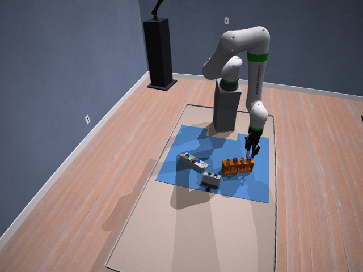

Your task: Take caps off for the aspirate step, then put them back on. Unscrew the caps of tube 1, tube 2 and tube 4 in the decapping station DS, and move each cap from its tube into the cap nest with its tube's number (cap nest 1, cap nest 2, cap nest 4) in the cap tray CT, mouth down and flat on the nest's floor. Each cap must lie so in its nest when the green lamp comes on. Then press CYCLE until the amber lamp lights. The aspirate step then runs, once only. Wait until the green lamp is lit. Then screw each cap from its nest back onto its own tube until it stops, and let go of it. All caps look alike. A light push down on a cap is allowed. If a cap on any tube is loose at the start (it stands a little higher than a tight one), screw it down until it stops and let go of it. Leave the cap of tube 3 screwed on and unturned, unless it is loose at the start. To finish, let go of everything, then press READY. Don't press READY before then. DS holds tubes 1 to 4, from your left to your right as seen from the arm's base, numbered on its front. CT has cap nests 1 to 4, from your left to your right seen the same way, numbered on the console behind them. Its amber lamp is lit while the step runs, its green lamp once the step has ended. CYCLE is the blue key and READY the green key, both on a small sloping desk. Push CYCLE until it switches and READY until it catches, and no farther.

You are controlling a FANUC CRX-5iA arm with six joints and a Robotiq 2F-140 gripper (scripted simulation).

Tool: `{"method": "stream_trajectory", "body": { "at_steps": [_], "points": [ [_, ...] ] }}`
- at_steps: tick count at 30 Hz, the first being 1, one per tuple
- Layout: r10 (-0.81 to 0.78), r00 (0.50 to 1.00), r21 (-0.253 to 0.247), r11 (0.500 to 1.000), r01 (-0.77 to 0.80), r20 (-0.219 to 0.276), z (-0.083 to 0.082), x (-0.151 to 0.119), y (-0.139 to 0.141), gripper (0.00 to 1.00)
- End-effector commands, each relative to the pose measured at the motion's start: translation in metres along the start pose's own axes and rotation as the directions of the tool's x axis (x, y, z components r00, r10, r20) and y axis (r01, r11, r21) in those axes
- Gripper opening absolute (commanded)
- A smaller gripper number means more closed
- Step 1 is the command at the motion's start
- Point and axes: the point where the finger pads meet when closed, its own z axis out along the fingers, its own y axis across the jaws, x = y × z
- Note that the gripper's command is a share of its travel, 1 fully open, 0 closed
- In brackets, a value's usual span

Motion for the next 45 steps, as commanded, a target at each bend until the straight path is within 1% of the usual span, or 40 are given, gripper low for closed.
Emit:
{"method": "stream_trajectory", "body": {
  "at_steps": [1, 4, 8, 12, 15, 18, 20, 23, 27, 33, 34, 45],
  "points": [
    [0.0, 1.0, -0.002, 1.0, 0.0, 0.001, -0.0001, 0.0001, -0.0002, 0.0],
    [0.0, 1.0, -0.002, 1.0, 0.0, 0.001, -0.0001, 0.0001, -0.0002, 0.0],
    [0.199, 0.98, -0.002, 0.98, -0.199, 0.001, 0.0, 0.0001, -0.0002, 0.0],
    [0.389, 0.921, -0.002, 0.921, -0.389, 0.0, 0.0001, 0.0001, -0.0002, 0.0],
    [0.523, 0.853, -0.002, 0.853, -0.523, 0.0, 0.0002, 0.0001, -0.0002, 0.0],
    [0.644, 0.765, -0.002, 0.765, -0.644, 0.0, 0.0003, 0.0001, -0.0002, 0.0],
    [0.644, 0.765, -0.002, 0.765, -0.644, 0.0, 0.0003, 0.0001, -0.0002, 0.0],
    [0.751, 0.66, -0.002, 0.66, -0.751, -0.001, 0.0004, 0.0001, -0.0002, 0.0],
    [0.866, 0.5, -0.002, 0.5, -0.866, -0.001, 0.0005, 0.0001, -0.0002, 0.0],
    [0.866, 0.5, -0.002, 0.5, -0.866, -0.001, 0.0005, 0.0001, -0.0002, 0.0],
    [0.866, 0.5, -0.002, 0.5, -0.866, -0.001, 0.0005, 0.0001, -0.0002, 0.35],
    [0.866, 0.5, -0.002, 0.5, -0.866, -0.001, 0.0005, 0.0001, -0.0002, 0.35]
  ]
}}
